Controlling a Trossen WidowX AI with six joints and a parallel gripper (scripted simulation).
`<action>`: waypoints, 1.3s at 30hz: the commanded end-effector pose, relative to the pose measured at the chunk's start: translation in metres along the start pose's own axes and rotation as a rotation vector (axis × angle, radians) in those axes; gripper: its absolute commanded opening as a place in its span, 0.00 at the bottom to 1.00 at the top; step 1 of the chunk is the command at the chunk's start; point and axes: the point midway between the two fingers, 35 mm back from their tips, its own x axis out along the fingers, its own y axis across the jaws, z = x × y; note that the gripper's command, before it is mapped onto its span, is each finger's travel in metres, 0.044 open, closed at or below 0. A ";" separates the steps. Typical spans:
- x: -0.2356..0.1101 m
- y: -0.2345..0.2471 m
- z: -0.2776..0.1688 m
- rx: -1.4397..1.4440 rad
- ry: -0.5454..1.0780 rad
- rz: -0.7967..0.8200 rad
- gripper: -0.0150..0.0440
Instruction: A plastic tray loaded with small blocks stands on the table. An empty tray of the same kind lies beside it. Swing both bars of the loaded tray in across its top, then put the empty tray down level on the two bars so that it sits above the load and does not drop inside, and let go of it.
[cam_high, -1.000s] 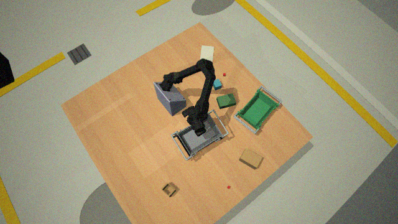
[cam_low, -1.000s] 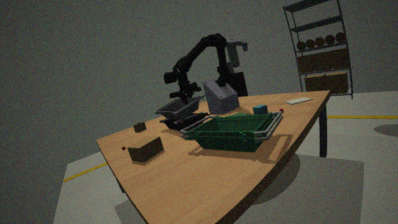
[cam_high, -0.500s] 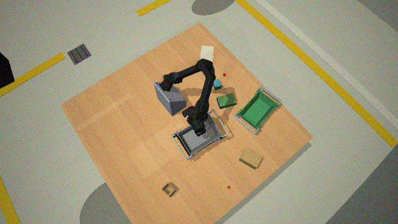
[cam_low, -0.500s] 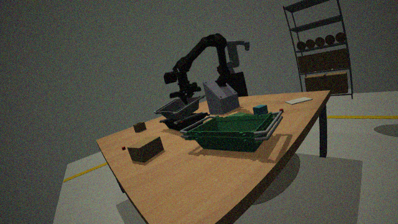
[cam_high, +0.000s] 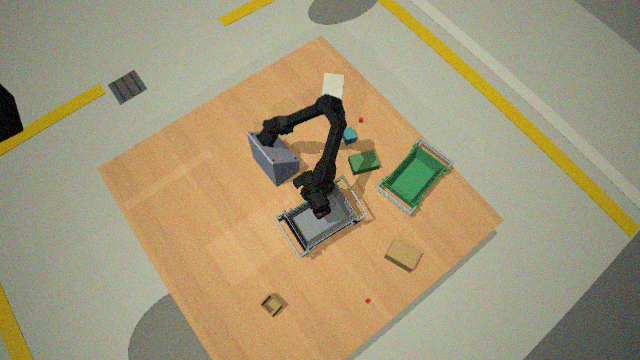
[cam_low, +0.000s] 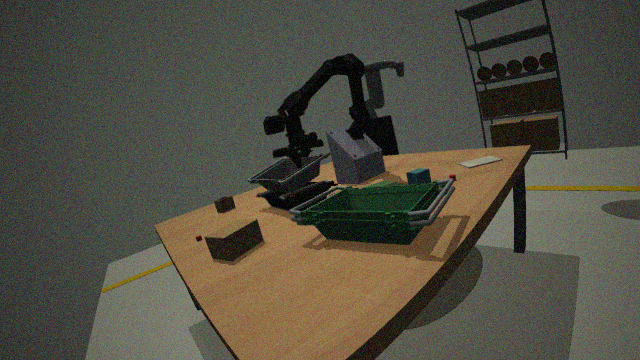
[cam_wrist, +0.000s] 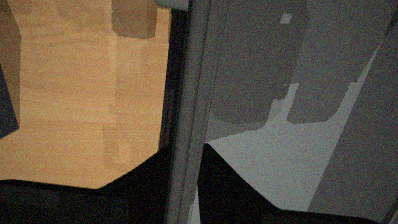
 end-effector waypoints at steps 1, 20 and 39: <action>0.004 0.004 0.001 0.007 -0.002 0.018 0.25; 0.009 0.006 0.001 0.005 -0.002 0.014 0.25; 0.011 0.007 0.001 0.007 -0.002 0.018 0.25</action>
